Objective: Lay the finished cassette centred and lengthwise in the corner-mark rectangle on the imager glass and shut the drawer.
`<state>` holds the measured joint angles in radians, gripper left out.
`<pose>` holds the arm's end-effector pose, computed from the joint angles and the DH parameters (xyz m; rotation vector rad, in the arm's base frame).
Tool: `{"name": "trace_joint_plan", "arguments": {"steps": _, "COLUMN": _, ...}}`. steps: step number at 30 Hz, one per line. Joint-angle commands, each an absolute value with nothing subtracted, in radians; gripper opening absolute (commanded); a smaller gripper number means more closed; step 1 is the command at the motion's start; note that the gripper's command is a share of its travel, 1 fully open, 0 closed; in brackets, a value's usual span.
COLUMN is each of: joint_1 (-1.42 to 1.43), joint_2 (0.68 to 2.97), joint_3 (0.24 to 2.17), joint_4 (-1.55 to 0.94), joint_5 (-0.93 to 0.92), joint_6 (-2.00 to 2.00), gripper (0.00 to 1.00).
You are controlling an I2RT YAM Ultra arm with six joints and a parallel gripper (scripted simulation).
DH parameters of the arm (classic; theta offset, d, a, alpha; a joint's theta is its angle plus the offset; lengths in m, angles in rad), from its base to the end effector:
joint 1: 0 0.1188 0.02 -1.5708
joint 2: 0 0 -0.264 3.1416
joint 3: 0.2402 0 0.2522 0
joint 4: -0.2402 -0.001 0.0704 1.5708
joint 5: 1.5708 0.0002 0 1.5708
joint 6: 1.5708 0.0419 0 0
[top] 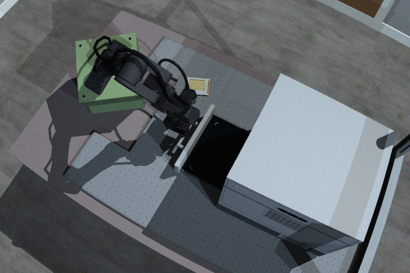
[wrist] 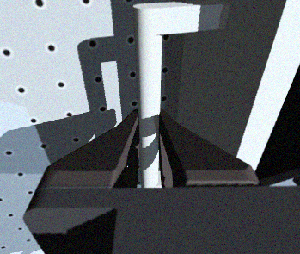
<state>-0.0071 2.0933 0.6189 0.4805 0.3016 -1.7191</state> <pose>0.2950 -0.0135 0.0169 -2.0653 1.9624 -0.9229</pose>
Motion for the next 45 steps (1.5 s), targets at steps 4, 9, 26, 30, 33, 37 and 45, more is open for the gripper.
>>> {"name": "trace_joint_plan", "arguments": {"steps": 4, "joint_1": 0.001, "joint_2": 2.066, "joint_3": 0.591, "joint_4": 0.448, "joint_5": 0.299, "joint_6": -1.707, "gripper": 0.00}}
{"name": "trace_joint_plan", "arguments": {"steps": 9, "joint_1": 0.001, "joint_2": 2.066, "joint_3": 0.591, "joint_4": 0.448, "joint_5": 0.299, "joint_6": -1.707, "gripper": 0.00}}
{"name": "trace_joint_plan", "arguments": {"steps": 26, "joint_1": -0.001, "joint_2": 2.061, "joint_3": 0.572, "joint_4": 0.448, "joint_5": 0.301, "joint_6": -1.703, "gripper": 0.00}}
{"name": "trace_joint_plan", "arguments": {"steps": 30, "joint_1": -0.001, "joint_2": 2.065, "joint_3": 0.571, "joint_4": 0.448, "joint_5": 0.298, "joint_6": -1.703, "gripper": 0.00}}
{"name": "trace_joint_plan", "arguments": {"steps": 33, "joint_1": -0.001, "joint_2": 2.069, "joint_3": 0.571, "joint_4": 0.447, "joint_5": 0.296, "joint_6": -1.703, "gripper": 0.00}}
{"name": "trace_joint_plan", "arguments": {"steps": 37, "joint_1": -0.001, "joint_2": 2.069, "joint_3": 0.571, "joint_4": 0.447, "joint_5": 0.296, "joint_6": -1.703, "gripper": 0.00}}
{"name": "trace_joint_plan", "arguments": {"steps": 45, "joint_1": -0.001, "joint_2": 2.069, "joint_3": 0.571, "joint_4": 0.447, "joint_5": 0.296, "joint_6": -1.703, "gripper": 0.00}}
